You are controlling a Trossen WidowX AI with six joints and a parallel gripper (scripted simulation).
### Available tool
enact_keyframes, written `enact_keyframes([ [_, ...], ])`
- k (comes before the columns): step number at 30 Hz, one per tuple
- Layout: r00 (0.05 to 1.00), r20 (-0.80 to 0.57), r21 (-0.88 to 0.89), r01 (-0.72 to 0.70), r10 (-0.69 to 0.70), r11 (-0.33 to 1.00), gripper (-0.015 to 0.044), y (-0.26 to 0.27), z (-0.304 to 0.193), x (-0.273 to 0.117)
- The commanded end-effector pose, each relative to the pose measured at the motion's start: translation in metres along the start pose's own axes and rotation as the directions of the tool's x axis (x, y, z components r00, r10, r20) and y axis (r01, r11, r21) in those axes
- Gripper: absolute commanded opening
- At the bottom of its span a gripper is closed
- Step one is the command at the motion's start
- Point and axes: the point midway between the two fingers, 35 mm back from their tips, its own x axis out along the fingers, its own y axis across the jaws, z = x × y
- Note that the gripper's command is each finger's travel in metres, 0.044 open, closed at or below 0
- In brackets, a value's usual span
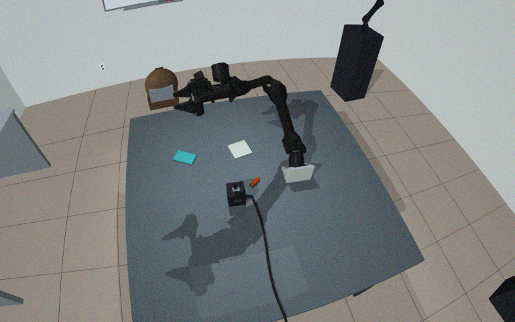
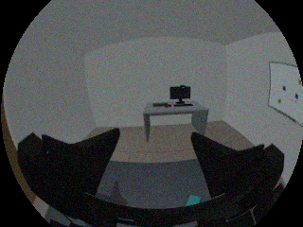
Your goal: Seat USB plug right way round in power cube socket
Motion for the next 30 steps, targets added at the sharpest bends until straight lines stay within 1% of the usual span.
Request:
enact_keyframes([
  [1,0.968,-0.219,-0.190,-0.162,0.119,0.968,0.0440,0.046,-0.063,0.009],
  [4,0.901,-0.396,-0.301,-0.310,0.178,0.902,0.0440,0.074,-0.115,0.006],
  [6,0.835,-0.512,-0.352,-0.416,0.200,0.838,0.0440,0.089,-0.149,-0.002],
  [9,0.707,-0.676,-0.391,-0.583,0.208,0.712,0.0440,0.105,-0.200,-0.020],
  [11,0.603,-0.774,-0.386,-0.692,0.194,0.610,0.0440,0.112,-0.233,-0.037],
  [14,0.424,-0.897,-0.330,-0.833,0.129,0.445,0.0440,0.113,-0.276,-0.068],
  [16,0.294,-0.954,-0.260,-0.908,0.060,0.329,0.0440,0.109,-0.301,-0.092],
  [19,0.101,-0.992,-0.112,-0.981,-0.071,0.160,0.0440,0.098,-0.328,-0.129],
  [20,0.057,-0.993,-0.070,-0.990,-0.106,0.123,0.0440,0.094,-0.333,-0.138],
  [22,0.035,-0.992,-0.048,-0.993,-0.125,0.104,0.0440,0.092,-0.335,-0.143],
  [30,0.035,-0.992,-0.048,-0.993,-0.125,0.104,0.0440,0.095,-0.336,-0.146],
])
